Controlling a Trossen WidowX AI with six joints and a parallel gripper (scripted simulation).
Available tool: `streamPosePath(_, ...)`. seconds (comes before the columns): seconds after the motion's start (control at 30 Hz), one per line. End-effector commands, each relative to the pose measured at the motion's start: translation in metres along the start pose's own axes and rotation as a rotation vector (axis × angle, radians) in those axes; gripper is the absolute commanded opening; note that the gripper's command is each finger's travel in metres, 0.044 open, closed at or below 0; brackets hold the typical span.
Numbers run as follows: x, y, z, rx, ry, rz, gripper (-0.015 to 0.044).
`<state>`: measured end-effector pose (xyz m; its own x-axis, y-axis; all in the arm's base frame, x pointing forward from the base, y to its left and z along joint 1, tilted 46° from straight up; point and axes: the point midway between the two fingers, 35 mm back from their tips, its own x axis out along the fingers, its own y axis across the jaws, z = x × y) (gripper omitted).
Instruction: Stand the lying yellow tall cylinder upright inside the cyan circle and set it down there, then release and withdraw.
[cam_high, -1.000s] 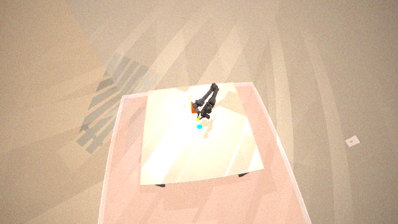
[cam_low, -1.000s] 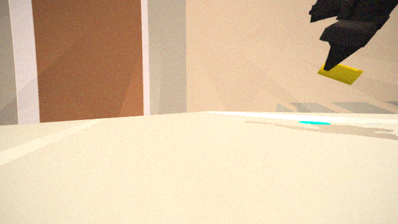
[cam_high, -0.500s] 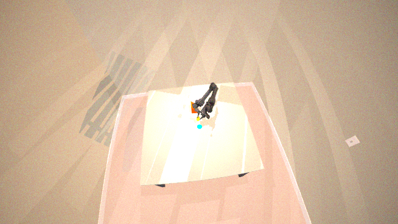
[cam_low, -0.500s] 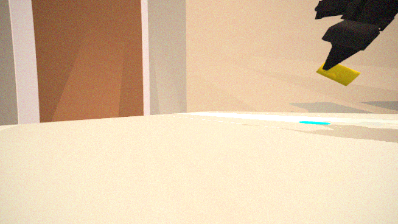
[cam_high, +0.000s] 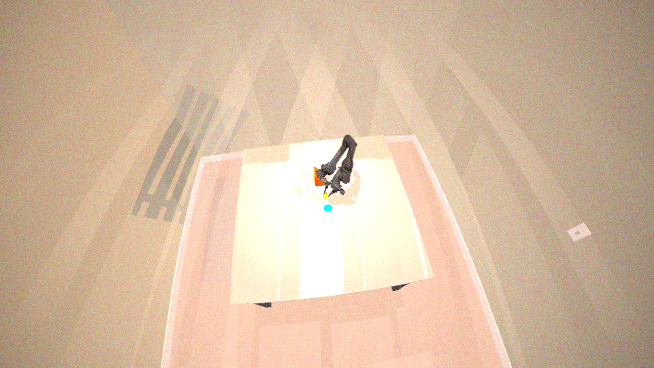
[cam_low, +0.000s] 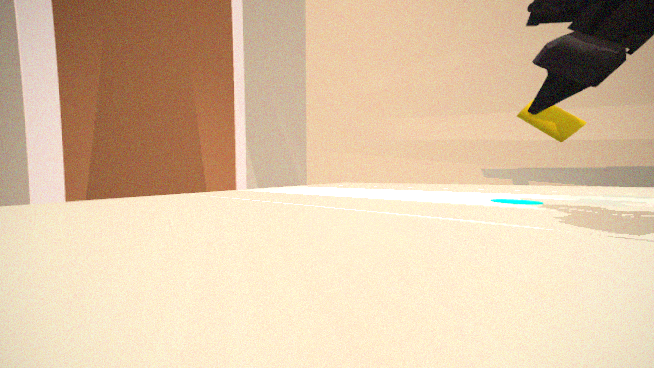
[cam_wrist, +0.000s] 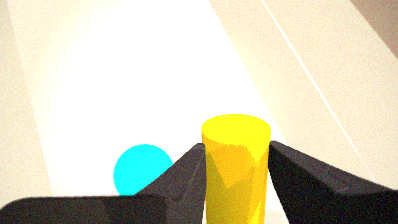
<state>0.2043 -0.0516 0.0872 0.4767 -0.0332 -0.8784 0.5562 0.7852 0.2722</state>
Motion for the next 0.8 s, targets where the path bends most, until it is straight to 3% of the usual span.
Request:
streamPosePath(0.0, 0.0013, -0.0014, -0.0016, 0.009, -0.018, -0.005, 0.0105)
streamPosePath(0.77, 0.0002, -0.0015, -0.0001, 0.060, -0.167, 0.008, 0.0105)
